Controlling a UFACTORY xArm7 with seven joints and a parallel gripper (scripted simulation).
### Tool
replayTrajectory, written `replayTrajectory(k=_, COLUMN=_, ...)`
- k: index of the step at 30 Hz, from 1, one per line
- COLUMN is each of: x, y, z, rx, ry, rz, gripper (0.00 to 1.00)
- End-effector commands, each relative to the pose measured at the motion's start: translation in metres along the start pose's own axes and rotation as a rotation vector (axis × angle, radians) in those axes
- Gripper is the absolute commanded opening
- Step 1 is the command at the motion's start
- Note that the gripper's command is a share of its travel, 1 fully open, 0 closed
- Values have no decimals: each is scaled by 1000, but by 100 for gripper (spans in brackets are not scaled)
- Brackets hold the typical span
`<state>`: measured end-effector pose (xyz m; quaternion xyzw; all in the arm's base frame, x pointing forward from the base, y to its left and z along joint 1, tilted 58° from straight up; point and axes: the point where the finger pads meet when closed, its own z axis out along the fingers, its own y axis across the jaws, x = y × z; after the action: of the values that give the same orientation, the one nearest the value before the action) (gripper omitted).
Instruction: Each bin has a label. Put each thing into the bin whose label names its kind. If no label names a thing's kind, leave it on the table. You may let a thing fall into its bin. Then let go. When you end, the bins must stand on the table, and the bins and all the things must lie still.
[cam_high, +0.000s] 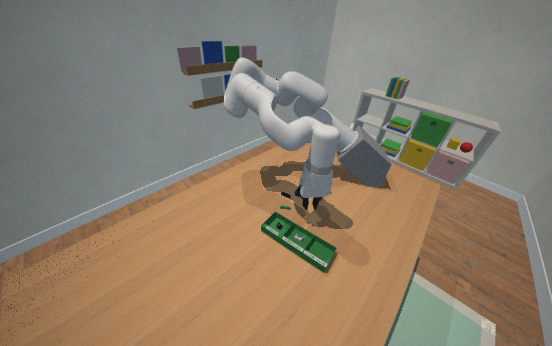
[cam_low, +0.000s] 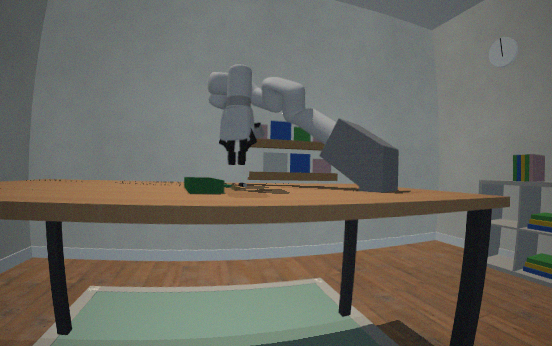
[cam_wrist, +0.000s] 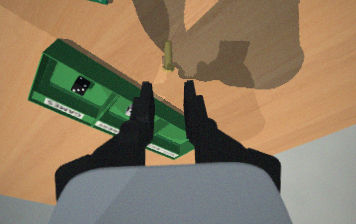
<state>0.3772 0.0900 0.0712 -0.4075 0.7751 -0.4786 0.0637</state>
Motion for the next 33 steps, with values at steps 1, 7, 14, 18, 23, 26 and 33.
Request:
replayTrajectory(k=1, x=-1, y=0, z=-2, rx=1, ry=-4, rz=1, gripper=29)
replayTrajectory(k=7, x=-1, y=0, z=-2, rx=1, ry=-4, rz=1, gripper=29)
replayTrajectory(k=14, x=-2, y=0, z=-2, rx=1, ry=-4, rz=1, gripper=29)
replayTrajectory(k=18, x=-2, y=0, z=-2, rx=1, ry=-4, rz=1, gripper=29)
replayTrajectory(k=23, x=-2, y=0, z=6, rx=1, ry=-4, rz=1, gripper=29)
replayTrajectory(k=26, x=-2, y=0, z=10, rx=1, ry=-4, rz=1, gripper=29)
replayTrajectory(k=33, x=-2, y=0, z=38, rx=1, ry=-4, rz=0, gripper=29)
